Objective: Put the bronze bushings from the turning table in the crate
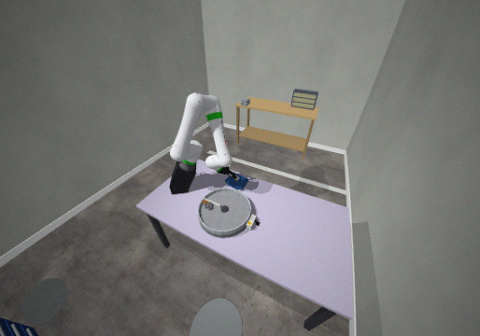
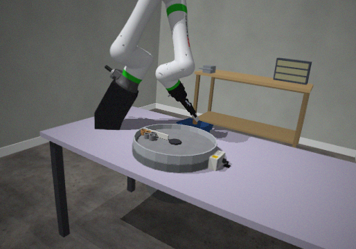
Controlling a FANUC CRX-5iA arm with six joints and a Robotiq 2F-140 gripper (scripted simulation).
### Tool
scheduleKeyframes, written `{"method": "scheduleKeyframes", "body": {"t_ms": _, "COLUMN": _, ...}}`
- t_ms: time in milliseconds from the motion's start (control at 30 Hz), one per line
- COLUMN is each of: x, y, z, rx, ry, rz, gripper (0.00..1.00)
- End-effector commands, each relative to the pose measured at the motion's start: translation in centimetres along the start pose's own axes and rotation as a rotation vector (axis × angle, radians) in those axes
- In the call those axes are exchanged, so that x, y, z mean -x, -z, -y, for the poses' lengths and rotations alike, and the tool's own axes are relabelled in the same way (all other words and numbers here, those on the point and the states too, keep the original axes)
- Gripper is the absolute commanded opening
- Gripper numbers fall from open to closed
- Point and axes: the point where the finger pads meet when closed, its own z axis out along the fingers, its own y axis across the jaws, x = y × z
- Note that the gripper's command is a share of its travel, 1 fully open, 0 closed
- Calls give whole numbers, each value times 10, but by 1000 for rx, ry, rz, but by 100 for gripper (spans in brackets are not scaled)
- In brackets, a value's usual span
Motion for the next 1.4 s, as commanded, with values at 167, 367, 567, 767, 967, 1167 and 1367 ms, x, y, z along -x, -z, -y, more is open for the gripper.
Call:
{"method": "scheduleKeyframes", "body": {"t_ms": 167, "x": 6, "y": -8, "z": 0, "rx": 0, "ry": 0, "rz": -1, "gripper": 0}}
{"method": "scheduleKeyframes", "body": {"t_ms": 367, "x": 13, "y": -16, "z": 0, "rx": 0, "ry": 0, "rz": -1, "gripper": 0}}
{"method": "scheduleKeyframes", "body": {"t_ms": 567, "x": 19, "y": -23, "z": 0, "rx": 0, "ry": 0, "rz": -1, "gripper": 0}}
{"method": "scheduleKeyframes", "body": {"t_ms": 767, "x": 22, "y": -26, "z": 0, "rx": 0, "ry": 0, "rz": -1, "gripper": 0}}
{"method": "scheduleKeyframes", "body": {"t_ms": 967, "x": 23, "y": -27, "z": 0, "rx": 0, "ry": 0, "rz": -1, "gripper": 0}}
{"method": "scheduleKeyframes", "body": {"t_ms": 1167, "x": 23, "y": -27, "z": 0, "rx": 0, "ry": 0, "rz": -1, "gripper": 0}}
{"method": "scheduleKeyframes", "body": {"t_ms": 1367, "x": 23, "y": -27, "z": 0, "rx": 0, "ry": 0, "rz": -1, "gripper": 0}}
